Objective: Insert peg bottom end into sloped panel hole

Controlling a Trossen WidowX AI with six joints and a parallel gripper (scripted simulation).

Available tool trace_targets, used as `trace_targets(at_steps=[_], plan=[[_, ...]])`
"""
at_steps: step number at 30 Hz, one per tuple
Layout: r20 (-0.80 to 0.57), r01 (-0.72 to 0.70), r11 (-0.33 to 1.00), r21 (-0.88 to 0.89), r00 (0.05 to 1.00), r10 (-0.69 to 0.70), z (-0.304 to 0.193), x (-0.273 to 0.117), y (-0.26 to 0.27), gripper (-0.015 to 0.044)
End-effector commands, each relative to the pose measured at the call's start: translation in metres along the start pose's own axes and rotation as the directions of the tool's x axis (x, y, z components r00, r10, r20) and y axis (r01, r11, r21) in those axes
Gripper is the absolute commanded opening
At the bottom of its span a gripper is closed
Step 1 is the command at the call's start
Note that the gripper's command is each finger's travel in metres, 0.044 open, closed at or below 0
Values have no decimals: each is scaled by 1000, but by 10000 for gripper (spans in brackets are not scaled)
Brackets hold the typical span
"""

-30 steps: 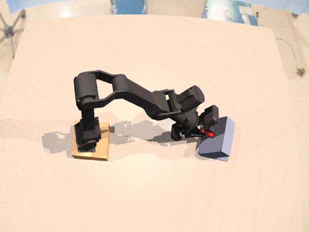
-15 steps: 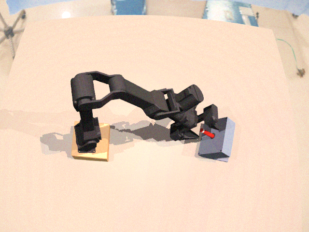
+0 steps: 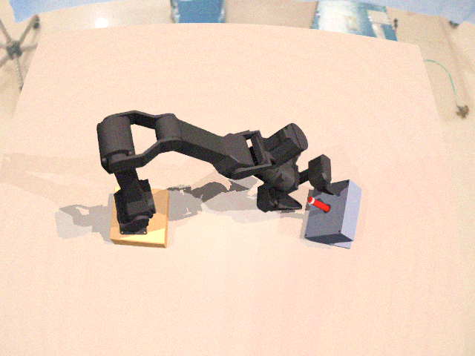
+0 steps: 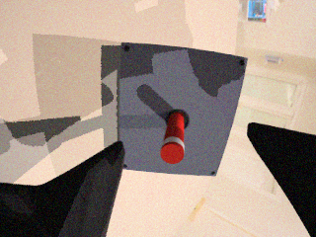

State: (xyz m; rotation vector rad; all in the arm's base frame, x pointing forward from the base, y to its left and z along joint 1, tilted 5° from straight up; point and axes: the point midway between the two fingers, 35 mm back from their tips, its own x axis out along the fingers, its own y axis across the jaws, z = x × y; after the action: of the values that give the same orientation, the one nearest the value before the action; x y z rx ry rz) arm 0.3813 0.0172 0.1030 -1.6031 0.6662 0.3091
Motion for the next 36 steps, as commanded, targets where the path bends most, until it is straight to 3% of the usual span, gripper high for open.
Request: trace_targets(at_steps=[1,36], plan=[[-2,1,1000,5,1000,-1,0,-6,0,440],[2,5,1000,3,1000,-5,3,-47,-2,440]])
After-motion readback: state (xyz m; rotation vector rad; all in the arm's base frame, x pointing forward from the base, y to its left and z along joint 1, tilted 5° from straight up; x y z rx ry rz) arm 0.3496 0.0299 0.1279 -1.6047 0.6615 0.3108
